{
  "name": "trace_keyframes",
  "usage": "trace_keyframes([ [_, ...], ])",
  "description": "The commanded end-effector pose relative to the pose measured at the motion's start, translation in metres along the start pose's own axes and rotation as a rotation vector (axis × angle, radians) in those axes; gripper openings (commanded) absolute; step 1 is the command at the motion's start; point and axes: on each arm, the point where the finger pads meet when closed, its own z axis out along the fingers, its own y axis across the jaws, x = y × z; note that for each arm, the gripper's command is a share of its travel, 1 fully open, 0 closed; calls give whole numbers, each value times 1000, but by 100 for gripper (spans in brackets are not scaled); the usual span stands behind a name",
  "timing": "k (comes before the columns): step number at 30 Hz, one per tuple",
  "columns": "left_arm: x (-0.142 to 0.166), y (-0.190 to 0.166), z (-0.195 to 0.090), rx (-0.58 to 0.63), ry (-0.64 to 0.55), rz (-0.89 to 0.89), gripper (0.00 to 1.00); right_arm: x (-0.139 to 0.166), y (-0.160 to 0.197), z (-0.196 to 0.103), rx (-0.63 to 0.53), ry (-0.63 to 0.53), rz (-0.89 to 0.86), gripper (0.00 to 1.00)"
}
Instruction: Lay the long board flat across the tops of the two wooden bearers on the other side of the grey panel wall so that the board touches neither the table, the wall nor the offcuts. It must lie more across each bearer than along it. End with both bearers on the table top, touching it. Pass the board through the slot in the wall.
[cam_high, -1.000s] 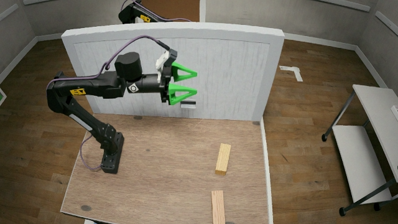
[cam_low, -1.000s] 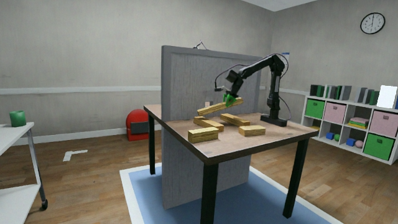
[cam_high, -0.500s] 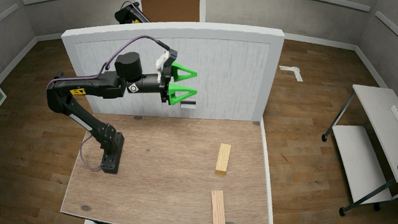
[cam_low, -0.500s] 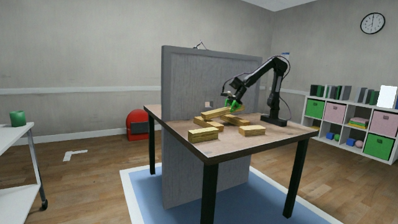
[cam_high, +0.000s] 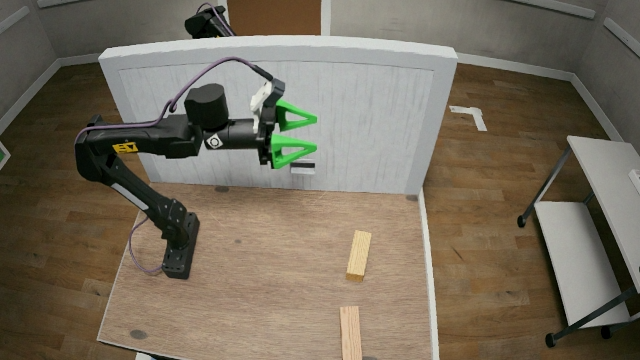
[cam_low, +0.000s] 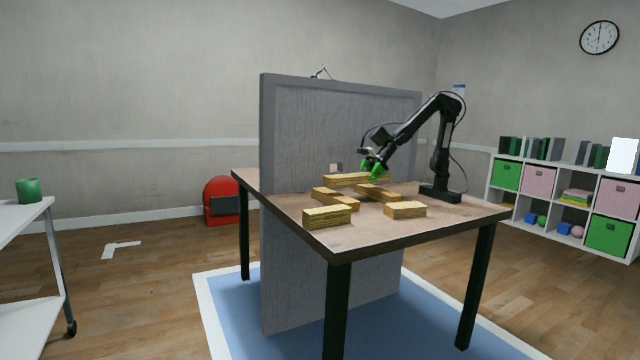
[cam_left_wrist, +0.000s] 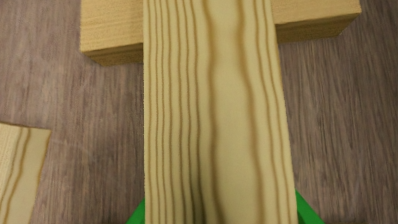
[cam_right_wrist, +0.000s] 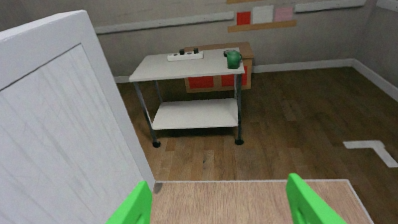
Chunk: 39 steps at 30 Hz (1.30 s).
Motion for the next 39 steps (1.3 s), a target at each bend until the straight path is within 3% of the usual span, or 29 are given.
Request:
trace_keyframes([
  [1, -57, -4, -1, 1, -183, -60, 0, -42, 1, 1, -10, -116, -1, 78],
  [12, -64, -4, -7, 8, -204, -69, 0, -42, 1, 1, -10, -116, -1, 78],
  [15, -29, 4, 6, -12, -141, -45, 0, -42, 1, 1, -10, -116, -1, 78],
  [16, -46, 1, 0, -2, -173, -59, 0, -42, 1, 1, -10, -116, -1, 78],
  [18, -46, 1, 0, -2, -173, -59, 0, -42, 1, 1, -10, -116, -1, 78],
  [20, -24, 4, 10, -13, -129, -43, 0, -42, 1, 1, -10, -116, -1, 78],
  [25, -33, -5, 9, 13, -155, -50, 0, -42, 1, 1, -10, -116, -1, 78],
  [27, -18, 1, 10, 6, -134, -49, 0, -42, 1, 1, -10, -116, -1, 78],
  [30, -31, -2, 14, 16, -156, -75, 0, -42, 1, 1, -10, -116, -1, 78],
  [31, -12, -3, 14, 30, -122, -54, 0, -42, 1, 1, -10, -116, -1, 78],
  [35, -30, -7, 12, 23, -155, -55, 0, -42, 1, 1, -10, -116, -1, 78],
  [37, -10, -3, 19, 28, -118, -61, 0, -42, 1, 1, -10, -116, -1, 78],
  [39, -16, -3, 20, 29, -128, -68, 0, -42, 1, 1, -10, -116, -1, 78],
])
